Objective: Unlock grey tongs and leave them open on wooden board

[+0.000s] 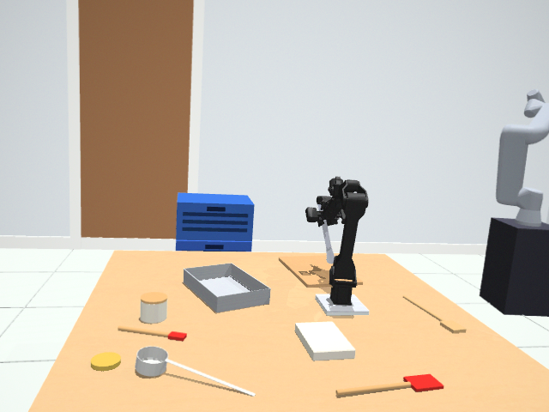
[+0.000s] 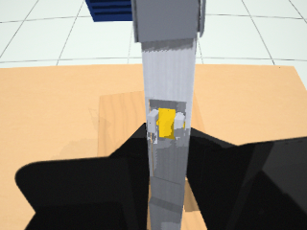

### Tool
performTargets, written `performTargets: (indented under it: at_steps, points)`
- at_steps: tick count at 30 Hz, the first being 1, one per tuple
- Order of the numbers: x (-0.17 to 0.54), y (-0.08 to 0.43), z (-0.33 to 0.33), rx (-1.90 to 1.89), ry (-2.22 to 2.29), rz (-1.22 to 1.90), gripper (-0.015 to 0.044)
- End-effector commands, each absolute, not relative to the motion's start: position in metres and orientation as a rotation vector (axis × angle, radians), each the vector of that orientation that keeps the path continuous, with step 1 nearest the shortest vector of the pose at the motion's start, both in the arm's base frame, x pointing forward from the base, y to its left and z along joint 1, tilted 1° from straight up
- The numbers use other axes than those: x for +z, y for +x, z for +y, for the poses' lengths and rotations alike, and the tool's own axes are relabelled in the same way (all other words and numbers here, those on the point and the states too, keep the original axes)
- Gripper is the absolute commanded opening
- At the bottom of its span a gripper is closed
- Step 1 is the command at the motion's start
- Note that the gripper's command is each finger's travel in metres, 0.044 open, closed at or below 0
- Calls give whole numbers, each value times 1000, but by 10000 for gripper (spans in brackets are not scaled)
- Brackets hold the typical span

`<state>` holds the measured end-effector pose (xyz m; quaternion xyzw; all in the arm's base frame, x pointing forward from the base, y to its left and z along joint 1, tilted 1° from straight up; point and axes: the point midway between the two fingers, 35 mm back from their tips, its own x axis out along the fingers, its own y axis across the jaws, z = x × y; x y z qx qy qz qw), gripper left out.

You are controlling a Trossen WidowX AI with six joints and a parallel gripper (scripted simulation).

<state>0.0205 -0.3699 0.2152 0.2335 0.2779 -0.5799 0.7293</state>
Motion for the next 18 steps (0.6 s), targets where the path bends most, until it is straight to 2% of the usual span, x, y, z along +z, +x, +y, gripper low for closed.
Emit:
performTargets:
  at_steps: [1,18]
  points:
    - [227,20,-365,-1290,447,534,-150]
    - [240,20,-341,-1309,228,323,-150]
